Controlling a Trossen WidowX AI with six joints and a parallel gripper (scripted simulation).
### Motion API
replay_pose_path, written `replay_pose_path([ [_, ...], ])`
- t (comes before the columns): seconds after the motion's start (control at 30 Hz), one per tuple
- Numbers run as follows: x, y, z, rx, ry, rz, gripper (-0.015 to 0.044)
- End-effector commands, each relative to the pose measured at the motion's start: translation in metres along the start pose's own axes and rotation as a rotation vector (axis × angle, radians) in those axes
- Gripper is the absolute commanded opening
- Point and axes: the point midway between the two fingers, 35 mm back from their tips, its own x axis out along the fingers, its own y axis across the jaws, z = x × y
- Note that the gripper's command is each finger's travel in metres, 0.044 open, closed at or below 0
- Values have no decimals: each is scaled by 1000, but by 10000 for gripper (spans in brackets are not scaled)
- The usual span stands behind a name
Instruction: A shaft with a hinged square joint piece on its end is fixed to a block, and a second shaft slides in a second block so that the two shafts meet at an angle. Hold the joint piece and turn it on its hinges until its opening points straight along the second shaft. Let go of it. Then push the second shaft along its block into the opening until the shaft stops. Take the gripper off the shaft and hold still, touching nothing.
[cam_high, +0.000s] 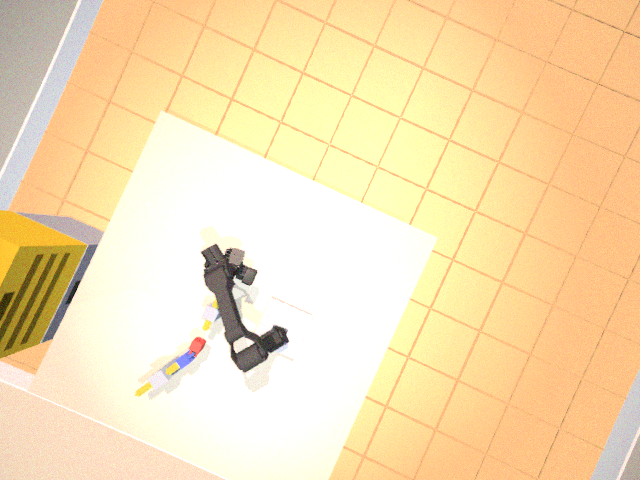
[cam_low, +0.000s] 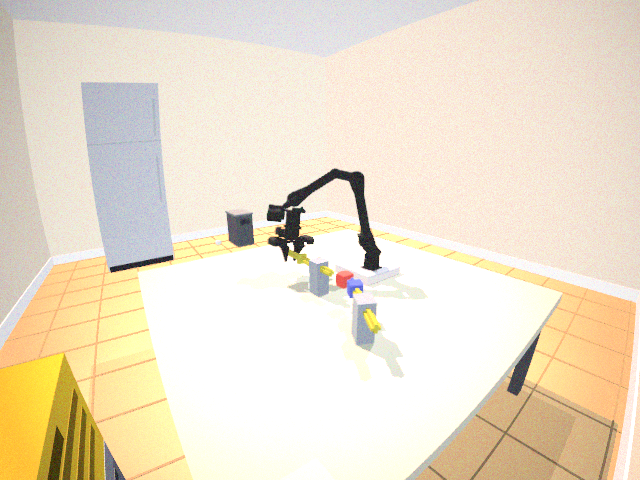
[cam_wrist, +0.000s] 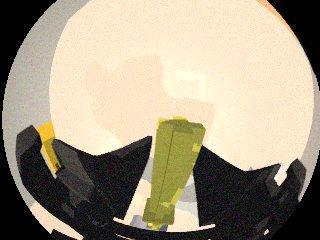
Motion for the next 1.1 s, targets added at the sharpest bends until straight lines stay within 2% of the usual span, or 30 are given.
replay_pose_path([
  [0.0, 0, 0, 0, 5, -2, -1, 102],
  [0.4, 0, 0, 0, 5, -2, -1, 102],
  [0.43, 0, 0, 0, 5, -2, -1, 76],
  [0.5, 0, 0, 0, 5, -2, -1, 67],
  [1.07, 0, 0, 0, 1, -1, 0, 67],
])
